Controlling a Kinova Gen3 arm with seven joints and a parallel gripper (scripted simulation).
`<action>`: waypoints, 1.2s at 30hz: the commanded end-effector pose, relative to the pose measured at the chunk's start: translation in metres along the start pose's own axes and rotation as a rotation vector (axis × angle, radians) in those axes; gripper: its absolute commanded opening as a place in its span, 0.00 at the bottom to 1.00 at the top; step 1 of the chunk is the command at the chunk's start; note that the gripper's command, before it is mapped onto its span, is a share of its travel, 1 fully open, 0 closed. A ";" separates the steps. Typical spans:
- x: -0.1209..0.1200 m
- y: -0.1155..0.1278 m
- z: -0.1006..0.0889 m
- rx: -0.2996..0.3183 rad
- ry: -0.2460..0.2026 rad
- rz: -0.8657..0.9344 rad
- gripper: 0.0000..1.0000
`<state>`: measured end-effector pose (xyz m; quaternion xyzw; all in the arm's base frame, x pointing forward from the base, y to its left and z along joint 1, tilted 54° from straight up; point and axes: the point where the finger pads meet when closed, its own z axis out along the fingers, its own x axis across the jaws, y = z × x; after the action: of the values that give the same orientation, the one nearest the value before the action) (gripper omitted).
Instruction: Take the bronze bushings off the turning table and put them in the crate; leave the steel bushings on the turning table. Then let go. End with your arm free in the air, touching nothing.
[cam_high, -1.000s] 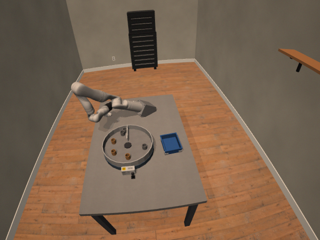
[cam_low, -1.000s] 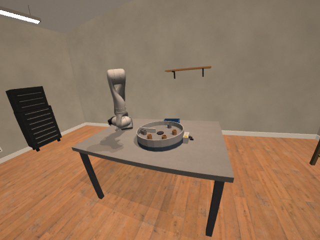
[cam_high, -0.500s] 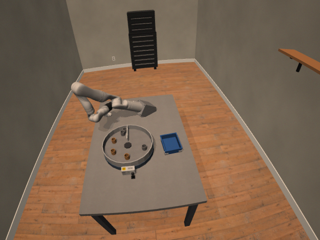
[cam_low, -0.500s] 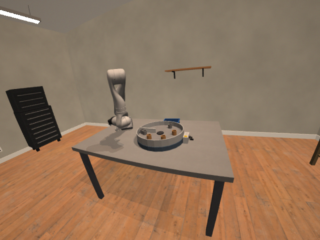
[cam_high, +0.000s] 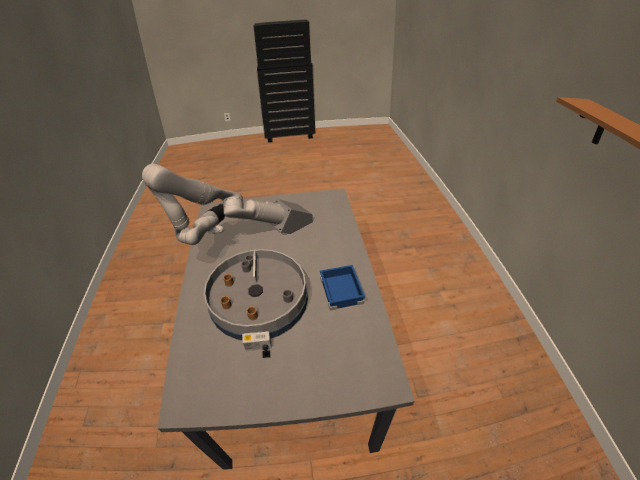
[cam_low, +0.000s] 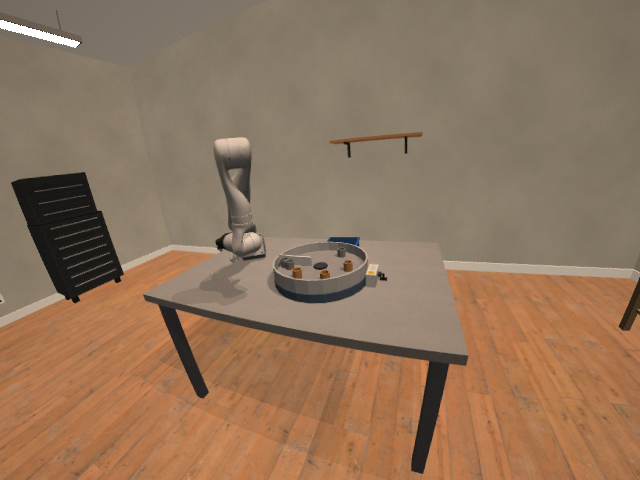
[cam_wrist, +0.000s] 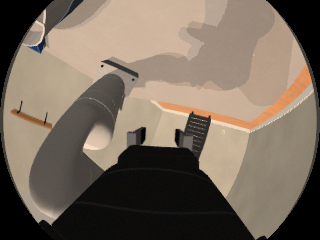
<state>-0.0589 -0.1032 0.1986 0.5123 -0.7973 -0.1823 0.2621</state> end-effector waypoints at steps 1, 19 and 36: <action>-0.050 0.005 -0.029 -0.001 0.001 0.001 1.00; -0.050 0.005 -0.029 -0.001 0.001 0.001 1.00; -0.050 0.005 -0.029 -0.001 0.001 0.001 1.00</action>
<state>-0.0589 -0.1032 0.1986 0.5123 -0.7973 -0.1823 0.2621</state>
